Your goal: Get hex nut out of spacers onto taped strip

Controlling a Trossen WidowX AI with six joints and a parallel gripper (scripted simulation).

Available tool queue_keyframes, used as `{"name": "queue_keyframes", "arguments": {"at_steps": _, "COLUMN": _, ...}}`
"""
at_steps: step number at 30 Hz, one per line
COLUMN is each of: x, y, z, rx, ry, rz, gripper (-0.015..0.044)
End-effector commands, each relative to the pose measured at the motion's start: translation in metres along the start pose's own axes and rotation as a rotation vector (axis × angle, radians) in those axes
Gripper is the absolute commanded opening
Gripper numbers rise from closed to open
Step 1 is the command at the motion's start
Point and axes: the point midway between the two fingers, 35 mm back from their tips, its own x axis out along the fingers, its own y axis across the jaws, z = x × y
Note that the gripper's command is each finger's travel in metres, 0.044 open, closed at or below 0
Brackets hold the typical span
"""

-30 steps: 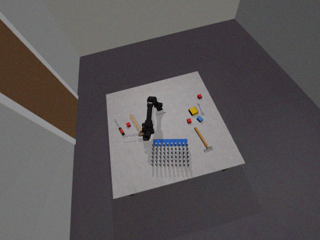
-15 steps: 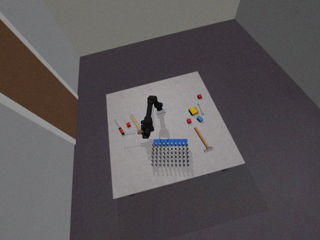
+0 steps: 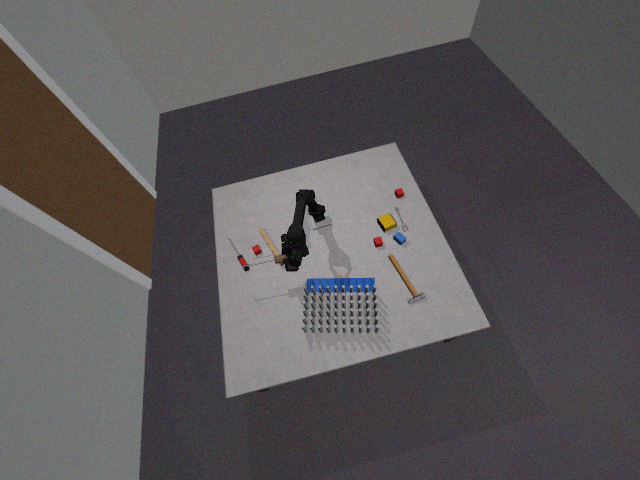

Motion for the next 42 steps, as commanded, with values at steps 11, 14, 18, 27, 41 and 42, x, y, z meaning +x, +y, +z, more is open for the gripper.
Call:
{"name": "queue_keyframes", "arguments": {"at_steps": 11, "x": -0.06, "y": 0.003, "z": 0.062, "rx": -0.324, "ry": 0.021, "rz": -0.212, "gripper": 0.0}}
{"name": "queue_keyframes", "arguments": {"at_steps": 14, "x": -0.072, "y": 0.006, "z": 0.077, "rx": -0.399, "ry": 0.028, "rz": -0.262, "gripper": 0.0}}
{"name": "queue_keyframes", "arguments": {"at_steps": 18, "x": -0.086, "y": 0.012, "z": 0.096, "rx": -0.499, "ry": 0.04, "rz": -0.327, "gripper": 0.0}}
{"name": "queue_keyframes", "arguments": {"at_steps": 27, "x": -0.111, "y": 0.032, "z": 0.137, "rx": -0.725, "ry": 0.073, "rz": -0.477, "gripper": 0.0}}
{"name": "queue_keyframes", "arguments": {"at_steps": 41, "x": -0.134, "y": 0.072, "z": 0.195, "rx": -1.073, "ry": 0.145, "rz": -0.713, "gripper": 0.0}}
{"name": "queue_keyframes", "arguments": {"at_steps": 42, "x": -0.135, "y": 0.075, "z": 0.199, "rx": -1.098, "ry": 0.152, "rz": -0.73, "gripper": 0.0}}
